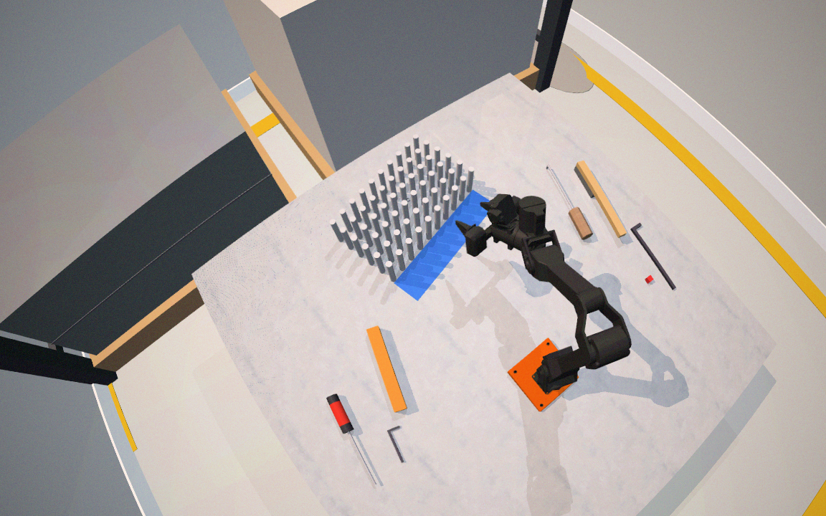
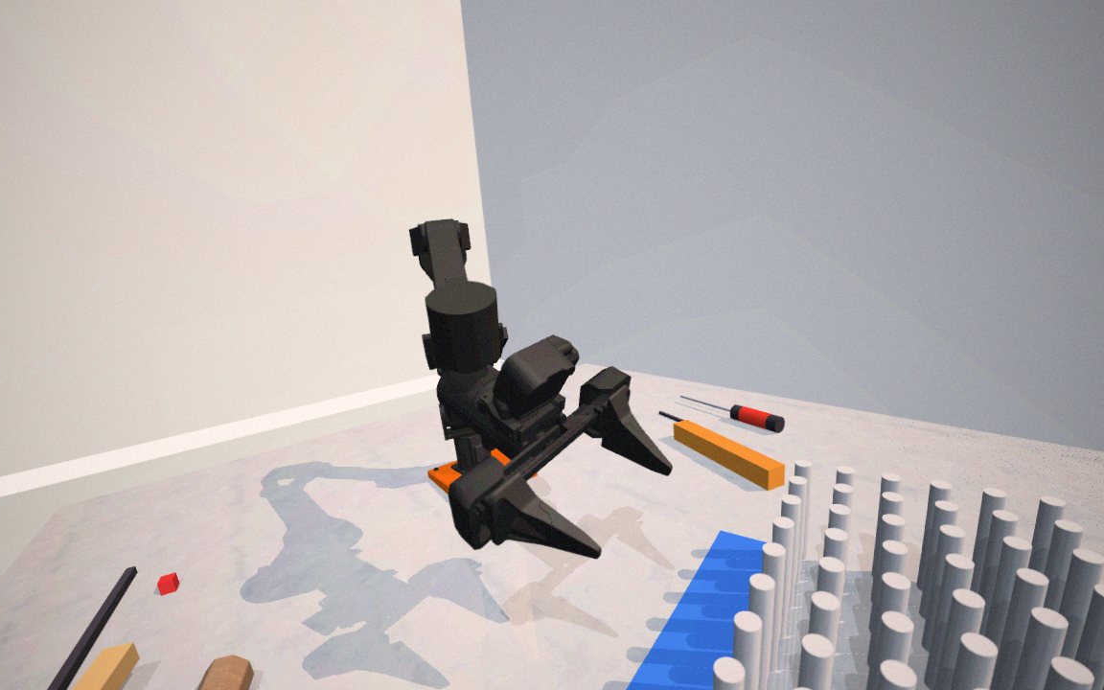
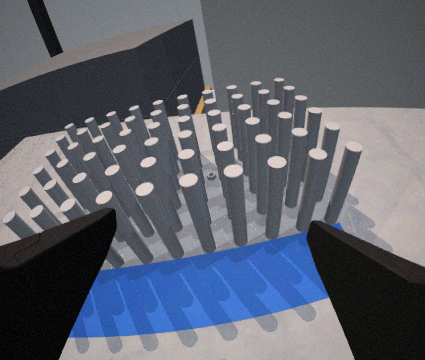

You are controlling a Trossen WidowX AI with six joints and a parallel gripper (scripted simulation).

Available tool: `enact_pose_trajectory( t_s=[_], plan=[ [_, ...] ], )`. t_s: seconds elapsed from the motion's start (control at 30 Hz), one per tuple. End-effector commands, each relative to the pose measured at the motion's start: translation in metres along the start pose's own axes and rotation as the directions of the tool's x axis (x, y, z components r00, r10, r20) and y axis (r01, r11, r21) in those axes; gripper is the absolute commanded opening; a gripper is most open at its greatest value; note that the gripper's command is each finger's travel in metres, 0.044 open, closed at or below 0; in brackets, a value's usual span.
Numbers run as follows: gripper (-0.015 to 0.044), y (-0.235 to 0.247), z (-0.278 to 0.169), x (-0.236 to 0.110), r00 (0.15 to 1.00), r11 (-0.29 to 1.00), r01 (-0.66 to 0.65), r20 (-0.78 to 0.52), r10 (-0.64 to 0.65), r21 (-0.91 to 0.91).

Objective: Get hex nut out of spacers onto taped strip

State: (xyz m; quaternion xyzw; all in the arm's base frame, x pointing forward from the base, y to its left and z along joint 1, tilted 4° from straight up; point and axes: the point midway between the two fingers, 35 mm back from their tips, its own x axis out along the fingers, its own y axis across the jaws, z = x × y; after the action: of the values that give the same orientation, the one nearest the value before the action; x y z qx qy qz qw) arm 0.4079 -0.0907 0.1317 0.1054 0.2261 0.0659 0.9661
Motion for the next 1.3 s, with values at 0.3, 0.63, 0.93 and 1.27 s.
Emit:
enact_pose_trajectory(
  t_s=[0.3, 0.63, 0.93, 1.27],
  plan=[
    [0.044, 0.001, -0.001, 0.001, 1.0, 1.0, -0.004, -0.003, 0.004, -0.002],
    [0.044, -0.002, -0.001, 0.0, 1.0, 1.0, 0.002, -0.005, -0.002, 0.018],
    [0.044, -0.111, 0.011, -0.044, 0.945, 0.473, 0.258, -0.118, -0.305, 0.842],
    [0.044, -0.174, 0.009, -0.095, 0.856, -0.196, 0.15, -0.226, -0.465, 0.969]
  ],
)
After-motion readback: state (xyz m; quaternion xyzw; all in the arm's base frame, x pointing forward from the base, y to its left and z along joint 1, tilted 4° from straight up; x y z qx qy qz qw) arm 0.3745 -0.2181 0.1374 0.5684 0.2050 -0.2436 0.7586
